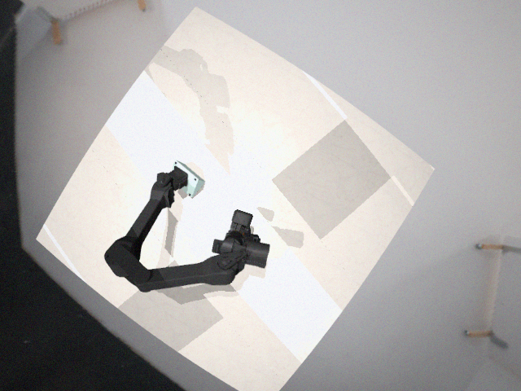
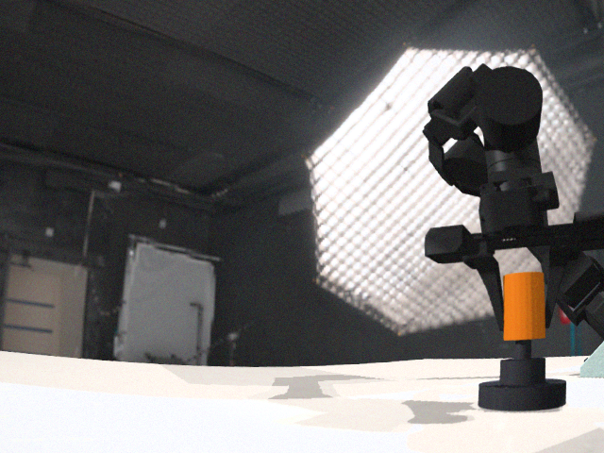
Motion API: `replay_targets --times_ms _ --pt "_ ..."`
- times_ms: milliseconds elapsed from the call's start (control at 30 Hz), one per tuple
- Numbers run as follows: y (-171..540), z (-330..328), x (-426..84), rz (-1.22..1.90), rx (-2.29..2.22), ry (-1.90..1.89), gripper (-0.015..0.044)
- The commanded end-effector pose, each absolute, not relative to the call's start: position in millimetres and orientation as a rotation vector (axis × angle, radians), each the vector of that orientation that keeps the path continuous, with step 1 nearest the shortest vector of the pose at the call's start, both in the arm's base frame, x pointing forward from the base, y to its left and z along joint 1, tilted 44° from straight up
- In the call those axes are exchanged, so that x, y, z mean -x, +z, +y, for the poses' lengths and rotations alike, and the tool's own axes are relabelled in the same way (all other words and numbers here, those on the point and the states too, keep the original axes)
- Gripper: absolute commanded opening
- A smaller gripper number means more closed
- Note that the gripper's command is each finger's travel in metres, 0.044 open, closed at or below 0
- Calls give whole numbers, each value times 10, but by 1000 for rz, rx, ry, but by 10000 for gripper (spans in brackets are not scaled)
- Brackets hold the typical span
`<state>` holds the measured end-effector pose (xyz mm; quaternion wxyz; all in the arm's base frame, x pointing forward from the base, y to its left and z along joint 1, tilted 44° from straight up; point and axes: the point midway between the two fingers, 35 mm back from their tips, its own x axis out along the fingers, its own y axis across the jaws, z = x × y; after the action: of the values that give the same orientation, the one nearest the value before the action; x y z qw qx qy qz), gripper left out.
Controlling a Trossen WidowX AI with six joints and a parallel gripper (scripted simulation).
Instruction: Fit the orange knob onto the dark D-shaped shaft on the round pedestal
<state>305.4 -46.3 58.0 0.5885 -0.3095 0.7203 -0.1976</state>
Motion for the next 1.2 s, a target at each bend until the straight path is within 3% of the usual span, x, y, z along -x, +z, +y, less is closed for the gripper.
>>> replay_targets --times_ms 0,1167 --pt "605 -450 -3081 1673 724 -453 0" --pt "595 -447 -3073 1737 877 -280 0"
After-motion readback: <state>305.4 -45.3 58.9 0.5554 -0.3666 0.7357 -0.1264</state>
